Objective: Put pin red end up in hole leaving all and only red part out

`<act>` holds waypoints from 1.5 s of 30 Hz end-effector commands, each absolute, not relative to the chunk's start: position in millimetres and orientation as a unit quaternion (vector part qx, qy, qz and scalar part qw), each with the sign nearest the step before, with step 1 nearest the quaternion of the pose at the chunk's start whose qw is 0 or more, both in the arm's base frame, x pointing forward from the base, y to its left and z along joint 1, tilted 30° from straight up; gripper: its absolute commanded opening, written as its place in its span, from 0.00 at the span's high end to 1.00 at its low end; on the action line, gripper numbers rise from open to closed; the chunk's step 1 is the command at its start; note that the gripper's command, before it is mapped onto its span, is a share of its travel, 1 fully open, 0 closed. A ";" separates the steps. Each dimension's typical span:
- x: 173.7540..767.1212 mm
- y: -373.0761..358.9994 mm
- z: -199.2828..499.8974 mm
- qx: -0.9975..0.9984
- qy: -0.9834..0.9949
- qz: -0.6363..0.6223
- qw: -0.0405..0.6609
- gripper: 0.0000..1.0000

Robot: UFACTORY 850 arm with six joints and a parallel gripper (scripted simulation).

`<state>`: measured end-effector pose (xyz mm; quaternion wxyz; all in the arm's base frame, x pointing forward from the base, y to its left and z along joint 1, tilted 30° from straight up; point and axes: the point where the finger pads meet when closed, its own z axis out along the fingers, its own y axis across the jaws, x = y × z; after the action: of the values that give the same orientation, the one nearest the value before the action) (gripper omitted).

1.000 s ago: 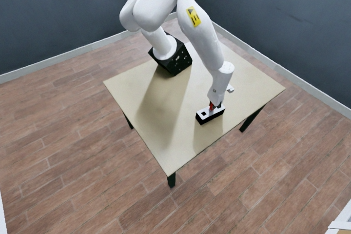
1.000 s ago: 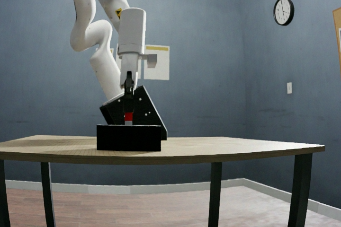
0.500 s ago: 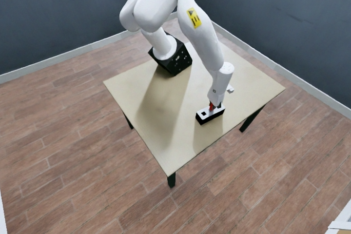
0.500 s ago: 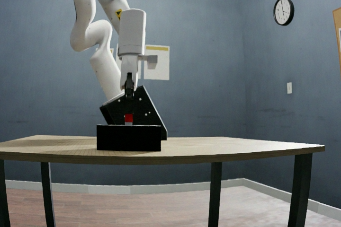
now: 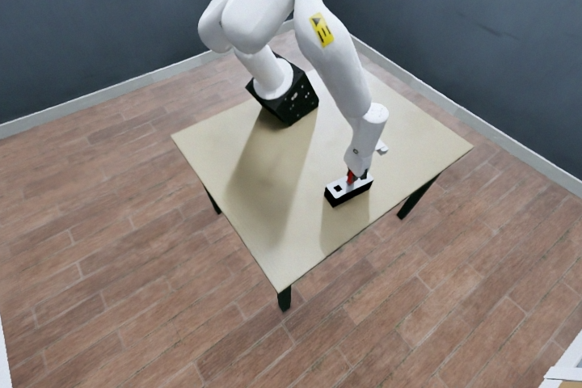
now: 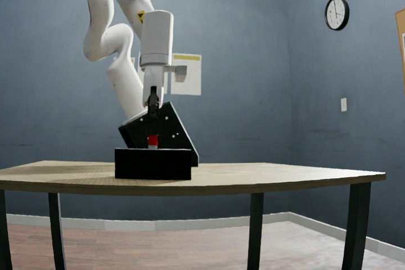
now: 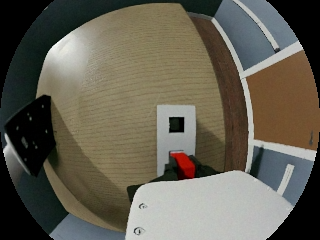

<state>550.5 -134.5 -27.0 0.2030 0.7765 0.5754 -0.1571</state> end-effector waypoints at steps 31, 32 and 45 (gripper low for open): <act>550.0 -135.9 -29.9 0.776 0.575 -0.156 0.204 1.00; 550.0 -135.9 -29.9 0.776 0.575 -0.156 0.204 1.00; 550.9 -138.4 -33.0 0.776 0.575 -0.156 0.204 1.00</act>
<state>549.9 -138.5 -33.4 0.2030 0.7765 0.5754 -0.1571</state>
